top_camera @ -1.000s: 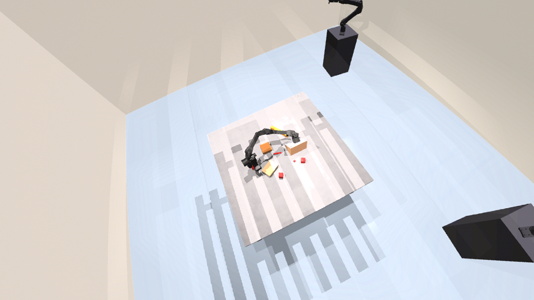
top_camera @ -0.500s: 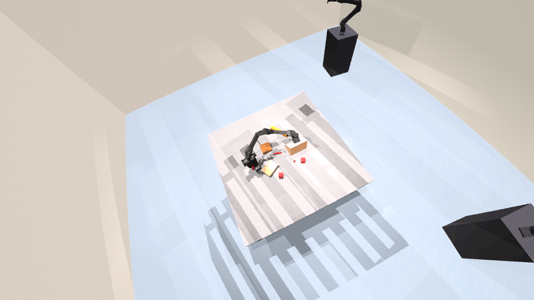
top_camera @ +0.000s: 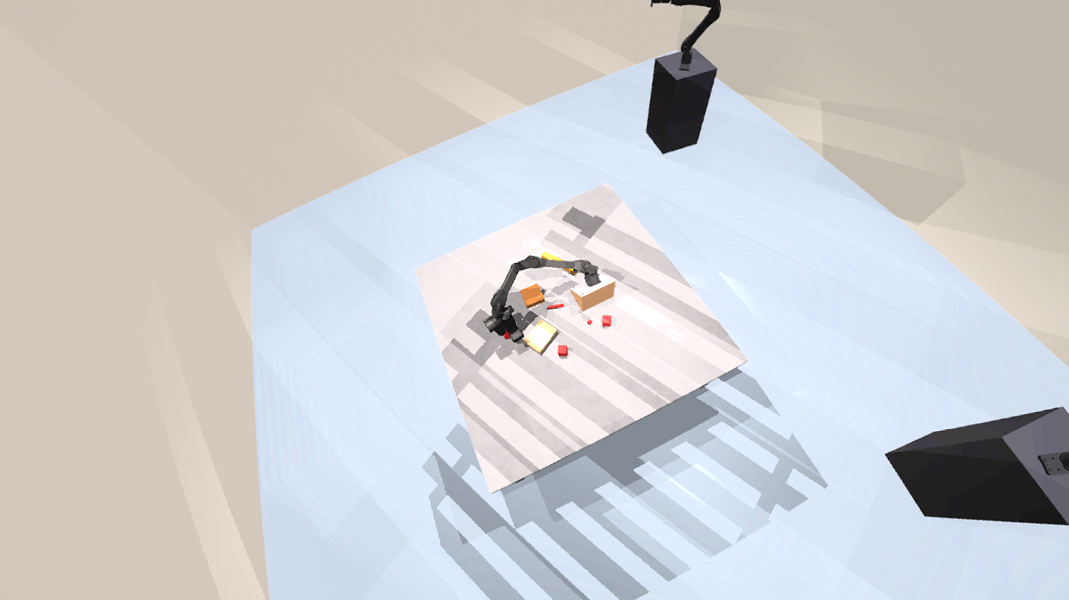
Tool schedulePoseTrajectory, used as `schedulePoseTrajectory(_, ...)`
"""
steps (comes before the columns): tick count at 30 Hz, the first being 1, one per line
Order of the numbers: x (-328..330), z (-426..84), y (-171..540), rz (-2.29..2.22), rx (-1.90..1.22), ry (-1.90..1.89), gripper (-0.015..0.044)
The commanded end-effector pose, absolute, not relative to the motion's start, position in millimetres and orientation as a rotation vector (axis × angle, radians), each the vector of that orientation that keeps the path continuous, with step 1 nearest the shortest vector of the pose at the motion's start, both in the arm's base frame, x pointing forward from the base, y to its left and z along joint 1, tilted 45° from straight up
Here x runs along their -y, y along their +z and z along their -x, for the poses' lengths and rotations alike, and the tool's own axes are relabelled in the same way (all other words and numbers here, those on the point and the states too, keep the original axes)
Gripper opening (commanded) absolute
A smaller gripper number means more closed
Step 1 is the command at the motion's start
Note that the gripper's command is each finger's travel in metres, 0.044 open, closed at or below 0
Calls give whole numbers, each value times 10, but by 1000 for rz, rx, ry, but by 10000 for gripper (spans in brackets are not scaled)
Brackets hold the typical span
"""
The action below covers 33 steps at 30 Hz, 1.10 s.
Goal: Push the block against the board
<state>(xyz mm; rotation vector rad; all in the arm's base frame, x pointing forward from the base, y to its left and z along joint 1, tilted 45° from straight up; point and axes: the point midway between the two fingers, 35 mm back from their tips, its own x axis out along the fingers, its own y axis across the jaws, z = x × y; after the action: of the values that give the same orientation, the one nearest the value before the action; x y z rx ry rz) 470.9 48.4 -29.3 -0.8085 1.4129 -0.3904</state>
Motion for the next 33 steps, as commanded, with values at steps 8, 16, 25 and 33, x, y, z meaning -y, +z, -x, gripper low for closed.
schedulePoseTrajectory(8, -433, -4550, -294, 815, -1417, -392, 0)
schedulePoseTrajectory(16, -402, -4430, -293, 815, -1417, -392, 0)
schedulePoseTrajectory(25, -371, -4313, -294, 815, -1418, -392, 0)
schedulePoseTrajectory(33, -765, -4277, 94, 814, -1419, -390, 0)
